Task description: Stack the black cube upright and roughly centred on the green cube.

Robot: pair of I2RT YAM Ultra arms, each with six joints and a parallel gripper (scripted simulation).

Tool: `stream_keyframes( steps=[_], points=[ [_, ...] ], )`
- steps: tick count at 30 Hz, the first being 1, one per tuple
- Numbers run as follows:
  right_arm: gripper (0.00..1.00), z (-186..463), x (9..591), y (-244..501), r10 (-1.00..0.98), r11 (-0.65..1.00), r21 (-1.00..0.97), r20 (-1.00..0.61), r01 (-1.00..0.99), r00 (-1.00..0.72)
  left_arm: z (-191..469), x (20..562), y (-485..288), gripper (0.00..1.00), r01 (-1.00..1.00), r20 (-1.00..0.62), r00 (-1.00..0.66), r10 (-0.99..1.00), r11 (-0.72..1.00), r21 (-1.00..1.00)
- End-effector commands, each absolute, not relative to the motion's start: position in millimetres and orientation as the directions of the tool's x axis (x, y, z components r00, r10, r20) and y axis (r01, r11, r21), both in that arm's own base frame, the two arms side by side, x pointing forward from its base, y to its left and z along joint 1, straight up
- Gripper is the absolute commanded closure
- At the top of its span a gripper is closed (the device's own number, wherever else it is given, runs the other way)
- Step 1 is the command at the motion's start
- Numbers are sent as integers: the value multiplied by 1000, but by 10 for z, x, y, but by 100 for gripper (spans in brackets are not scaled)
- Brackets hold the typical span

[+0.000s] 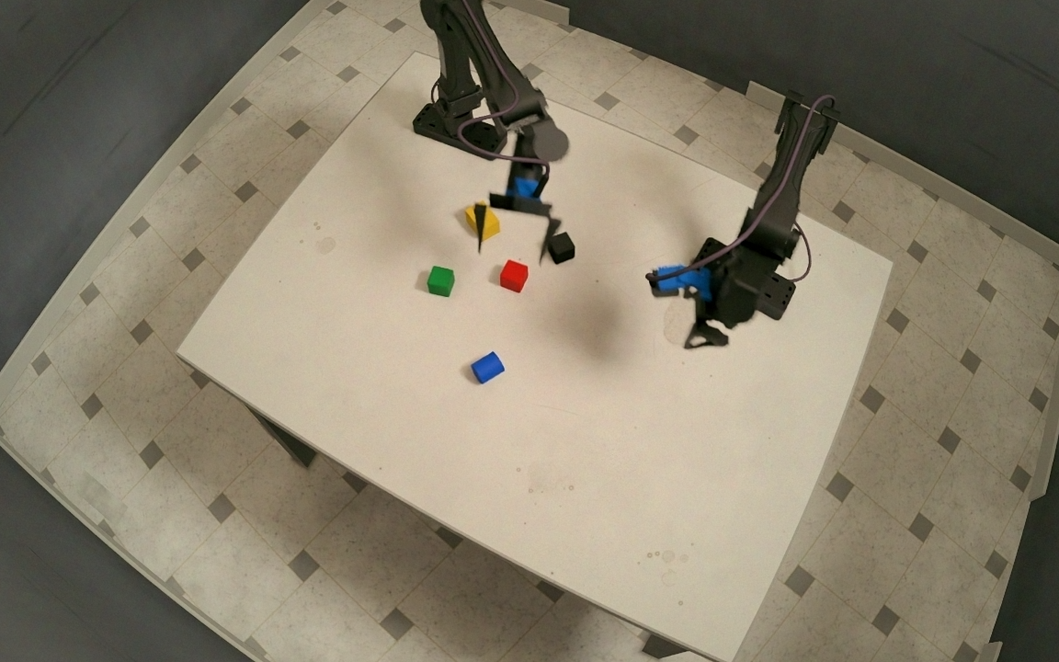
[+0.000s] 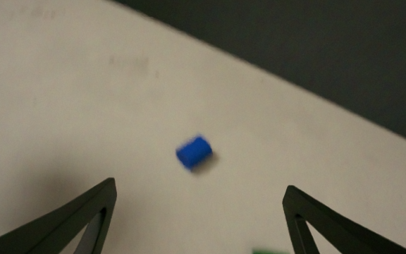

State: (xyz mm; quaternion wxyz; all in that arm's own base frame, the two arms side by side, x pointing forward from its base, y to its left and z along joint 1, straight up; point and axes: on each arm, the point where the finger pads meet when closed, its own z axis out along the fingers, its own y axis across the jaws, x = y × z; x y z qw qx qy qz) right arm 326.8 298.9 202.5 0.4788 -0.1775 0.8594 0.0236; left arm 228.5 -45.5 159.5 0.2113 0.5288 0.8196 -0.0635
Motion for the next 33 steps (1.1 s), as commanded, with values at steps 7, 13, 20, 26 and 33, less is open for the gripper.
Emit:
stream_keyframes(
  steps=[7, 13, 20, 26, 33],
  points=[
    [0, 1837, 2419, 2272, -429, 860, -65, -629, -506, -649, 1530, 2253, -1022, 0, 828, -502, -399, 767, 537, 163],
    [0, 1793, 1993, 1880, -490, 819, -13, -536, -574, -687, 1437, 2173, -1444, 0, 821, -550, -388, 739, 549, 158],
    [0, 1781, 1664, 1544, -527, 788, 38, -473, -614, -706, 1264, 1996, -2023, 0, 852, -581, -342, 738, 504, 139],
    [0, 1782, 1538, 1397, -534, 781, 60, -453, -621, -714, 1166, 1717, -2475, 0, 898, -601, -267, 754, 421, 129],
    [0, 1798, 1506, 1315, -520, 789, 68, -455, -611, -722, 1055, 1346, -2953, 0, 940, -613, -182, 769, 318, 121]
  ],
)
